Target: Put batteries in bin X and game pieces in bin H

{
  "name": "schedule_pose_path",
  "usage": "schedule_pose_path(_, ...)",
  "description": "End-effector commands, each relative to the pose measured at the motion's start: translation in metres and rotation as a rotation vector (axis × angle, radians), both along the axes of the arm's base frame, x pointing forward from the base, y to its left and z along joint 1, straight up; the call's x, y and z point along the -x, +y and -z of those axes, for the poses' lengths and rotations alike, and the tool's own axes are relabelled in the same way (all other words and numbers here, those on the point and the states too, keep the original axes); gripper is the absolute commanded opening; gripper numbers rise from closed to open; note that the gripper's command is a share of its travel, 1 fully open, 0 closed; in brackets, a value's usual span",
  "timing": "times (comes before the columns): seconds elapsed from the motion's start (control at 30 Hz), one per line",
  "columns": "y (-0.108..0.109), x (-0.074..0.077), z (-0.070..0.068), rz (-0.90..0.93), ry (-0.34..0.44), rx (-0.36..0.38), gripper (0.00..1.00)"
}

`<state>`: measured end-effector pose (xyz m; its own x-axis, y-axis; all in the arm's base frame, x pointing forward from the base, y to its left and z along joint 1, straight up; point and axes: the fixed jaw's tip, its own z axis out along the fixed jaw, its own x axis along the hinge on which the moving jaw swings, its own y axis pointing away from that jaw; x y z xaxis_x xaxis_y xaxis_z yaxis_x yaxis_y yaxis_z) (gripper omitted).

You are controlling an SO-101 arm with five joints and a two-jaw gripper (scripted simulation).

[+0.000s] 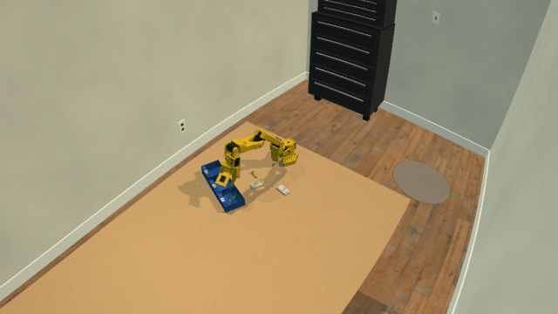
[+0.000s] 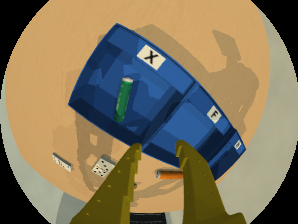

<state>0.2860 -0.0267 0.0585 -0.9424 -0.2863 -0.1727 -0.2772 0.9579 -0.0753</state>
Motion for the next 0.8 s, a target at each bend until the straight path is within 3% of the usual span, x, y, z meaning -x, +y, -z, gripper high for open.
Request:
schedule_pose_path(0.0,-0.008,0.003,-0.019,-0.068,-0.048,0.027,0.15)
schedule_pose_path(0.37,-0.032,0.031,-0.012,-0.400,0.068,0.074,0.17)
schedule_pose_path(0.77,-0.050,0.061,-0.006,-0.723,0.162,0.068,0.19)
